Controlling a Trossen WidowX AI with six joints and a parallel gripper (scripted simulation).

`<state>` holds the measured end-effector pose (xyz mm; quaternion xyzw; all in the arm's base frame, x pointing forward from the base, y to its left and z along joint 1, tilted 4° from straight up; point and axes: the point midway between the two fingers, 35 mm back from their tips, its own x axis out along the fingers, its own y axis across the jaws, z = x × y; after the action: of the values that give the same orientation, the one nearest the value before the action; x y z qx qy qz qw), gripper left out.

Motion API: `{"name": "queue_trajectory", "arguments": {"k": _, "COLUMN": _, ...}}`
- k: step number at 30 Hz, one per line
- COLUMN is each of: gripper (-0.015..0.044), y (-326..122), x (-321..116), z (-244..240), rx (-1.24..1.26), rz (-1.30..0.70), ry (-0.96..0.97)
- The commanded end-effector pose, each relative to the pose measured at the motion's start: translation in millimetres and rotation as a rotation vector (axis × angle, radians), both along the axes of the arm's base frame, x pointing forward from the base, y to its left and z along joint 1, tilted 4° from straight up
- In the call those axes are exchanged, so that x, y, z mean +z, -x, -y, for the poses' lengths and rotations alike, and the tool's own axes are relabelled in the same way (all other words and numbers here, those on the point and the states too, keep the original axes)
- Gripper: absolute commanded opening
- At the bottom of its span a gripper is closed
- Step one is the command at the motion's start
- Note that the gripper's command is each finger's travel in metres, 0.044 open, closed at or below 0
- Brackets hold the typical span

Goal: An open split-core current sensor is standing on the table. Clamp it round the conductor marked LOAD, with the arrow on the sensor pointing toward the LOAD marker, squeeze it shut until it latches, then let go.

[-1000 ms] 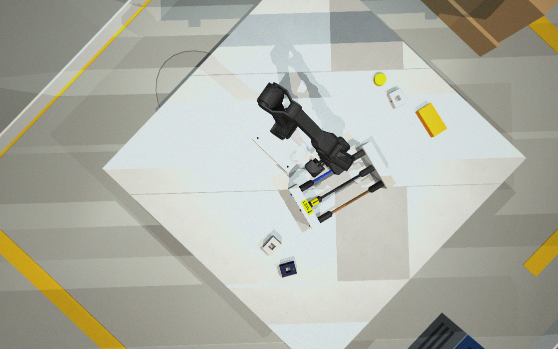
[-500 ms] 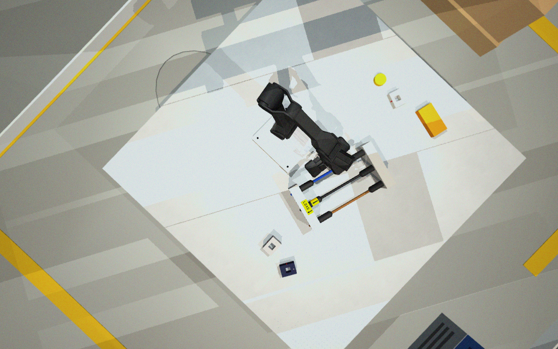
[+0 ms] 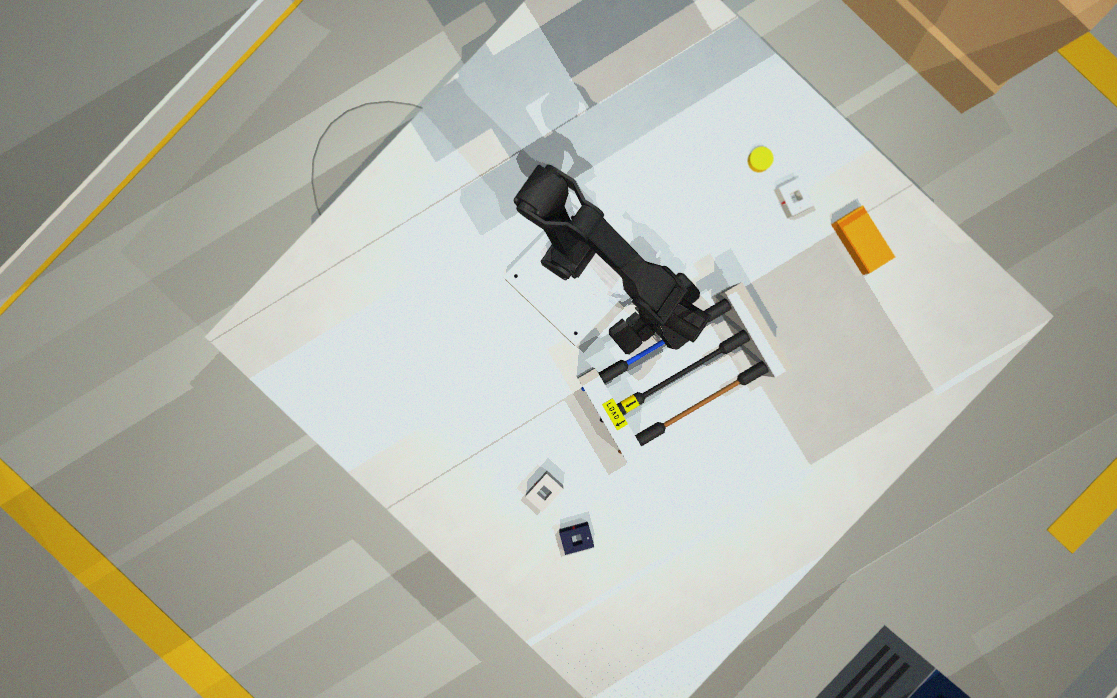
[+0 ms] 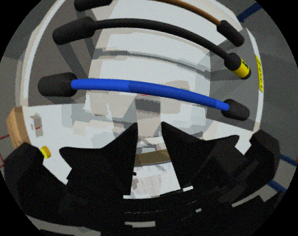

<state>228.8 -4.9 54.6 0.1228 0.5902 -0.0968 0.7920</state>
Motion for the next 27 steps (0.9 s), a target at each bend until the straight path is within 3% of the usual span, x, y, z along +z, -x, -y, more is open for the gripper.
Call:
{"name": "queue_trajectory", "arguments": {"k": 1, "gripper": 0.0000, "y": -1, "x": 2, "z": 1, "rx": -0.003, "rz": 0.004, "ry": 0.004}}
{"name": "queue_trajectory", "arguments": {"k": 27, "gripper": 0.0000, "y": 39, "x": -2, "z": -19, "rx": -0.003, "rz": 0.001, "ry": 0.002}}
